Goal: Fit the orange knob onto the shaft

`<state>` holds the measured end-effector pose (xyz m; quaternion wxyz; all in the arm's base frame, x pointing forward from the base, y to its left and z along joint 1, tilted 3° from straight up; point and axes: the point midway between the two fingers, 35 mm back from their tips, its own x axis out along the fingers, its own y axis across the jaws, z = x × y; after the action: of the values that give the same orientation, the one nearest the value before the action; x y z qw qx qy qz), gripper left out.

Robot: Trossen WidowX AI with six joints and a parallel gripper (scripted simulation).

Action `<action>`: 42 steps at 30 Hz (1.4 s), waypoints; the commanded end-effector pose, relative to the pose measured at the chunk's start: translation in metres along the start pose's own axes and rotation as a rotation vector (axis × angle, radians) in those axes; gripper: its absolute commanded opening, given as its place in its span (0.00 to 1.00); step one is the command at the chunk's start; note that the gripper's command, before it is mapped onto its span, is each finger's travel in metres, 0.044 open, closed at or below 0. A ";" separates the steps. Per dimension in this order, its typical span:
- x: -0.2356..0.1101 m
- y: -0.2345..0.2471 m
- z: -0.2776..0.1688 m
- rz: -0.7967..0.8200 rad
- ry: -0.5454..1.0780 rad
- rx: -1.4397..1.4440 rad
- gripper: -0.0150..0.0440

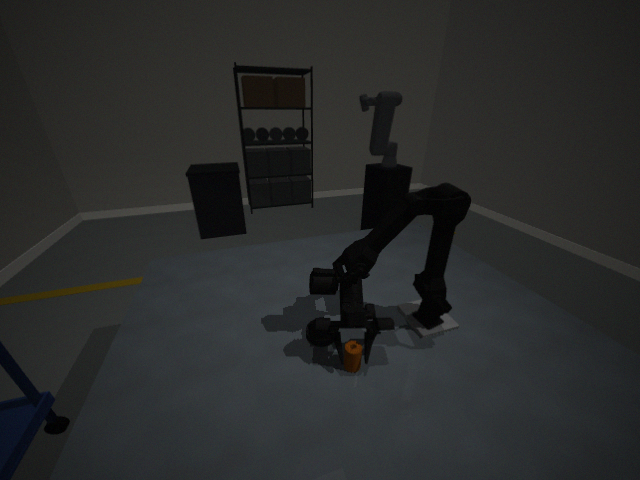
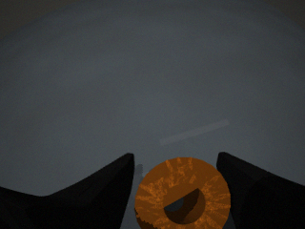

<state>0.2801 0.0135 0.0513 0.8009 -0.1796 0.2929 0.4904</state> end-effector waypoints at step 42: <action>-0.055 -0.001 0.059 0.000 0.000 0.000 1.00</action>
<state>0.2830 0.0090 0.1264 0.8039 -0.1852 0.2874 0.4866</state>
